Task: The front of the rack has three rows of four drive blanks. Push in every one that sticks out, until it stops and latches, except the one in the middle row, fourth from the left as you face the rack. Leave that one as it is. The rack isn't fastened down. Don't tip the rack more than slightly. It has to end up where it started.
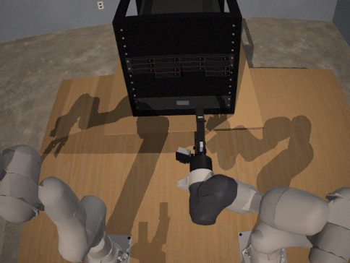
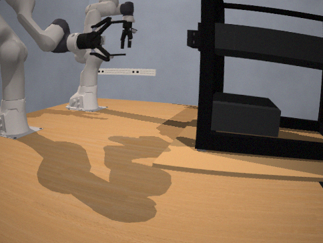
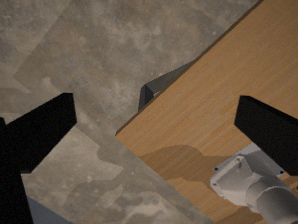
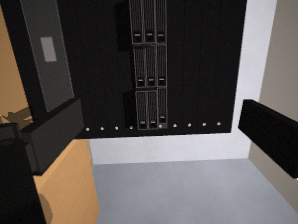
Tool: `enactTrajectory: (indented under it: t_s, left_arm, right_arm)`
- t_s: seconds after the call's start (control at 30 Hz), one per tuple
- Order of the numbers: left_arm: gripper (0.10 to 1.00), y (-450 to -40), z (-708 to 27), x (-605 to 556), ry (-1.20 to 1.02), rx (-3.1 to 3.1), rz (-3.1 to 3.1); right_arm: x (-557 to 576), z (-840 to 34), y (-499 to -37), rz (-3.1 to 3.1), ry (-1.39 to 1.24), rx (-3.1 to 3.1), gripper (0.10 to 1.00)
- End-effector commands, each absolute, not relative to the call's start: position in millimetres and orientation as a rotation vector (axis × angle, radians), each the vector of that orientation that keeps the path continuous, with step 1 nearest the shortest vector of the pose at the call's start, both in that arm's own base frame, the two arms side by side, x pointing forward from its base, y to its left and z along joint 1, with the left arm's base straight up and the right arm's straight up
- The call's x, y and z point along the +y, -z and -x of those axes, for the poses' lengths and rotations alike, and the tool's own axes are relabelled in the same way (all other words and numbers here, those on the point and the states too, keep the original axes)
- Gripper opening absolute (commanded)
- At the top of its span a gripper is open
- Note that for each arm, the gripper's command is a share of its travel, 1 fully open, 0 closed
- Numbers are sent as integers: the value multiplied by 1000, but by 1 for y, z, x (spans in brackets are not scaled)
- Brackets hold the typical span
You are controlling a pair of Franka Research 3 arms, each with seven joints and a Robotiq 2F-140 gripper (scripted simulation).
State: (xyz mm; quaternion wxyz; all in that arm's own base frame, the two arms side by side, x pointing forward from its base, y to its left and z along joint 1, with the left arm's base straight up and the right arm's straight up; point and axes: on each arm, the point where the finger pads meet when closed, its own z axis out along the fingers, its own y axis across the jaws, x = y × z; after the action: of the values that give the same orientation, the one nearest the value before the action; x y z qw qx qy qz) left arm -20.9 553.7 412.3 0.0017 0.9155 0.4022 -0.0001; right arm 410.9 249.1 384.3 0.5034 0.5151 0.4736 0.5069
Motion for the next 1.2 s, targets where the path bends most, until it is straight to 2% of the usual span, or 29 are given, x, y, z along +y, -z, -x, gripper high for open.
enactTrajectory:
  t_s: [0.0,1.17]
  left_arm:
    - [1000,-413,22,554,0,1261,-2878]
    - [1000,-413,22,554,0,1261,-2878]
  right_arm:
    - [243,-394,-382,-1234,-1169,1169,1000]
    - [242,-385,-383,-1234,-1169,1169,1000]
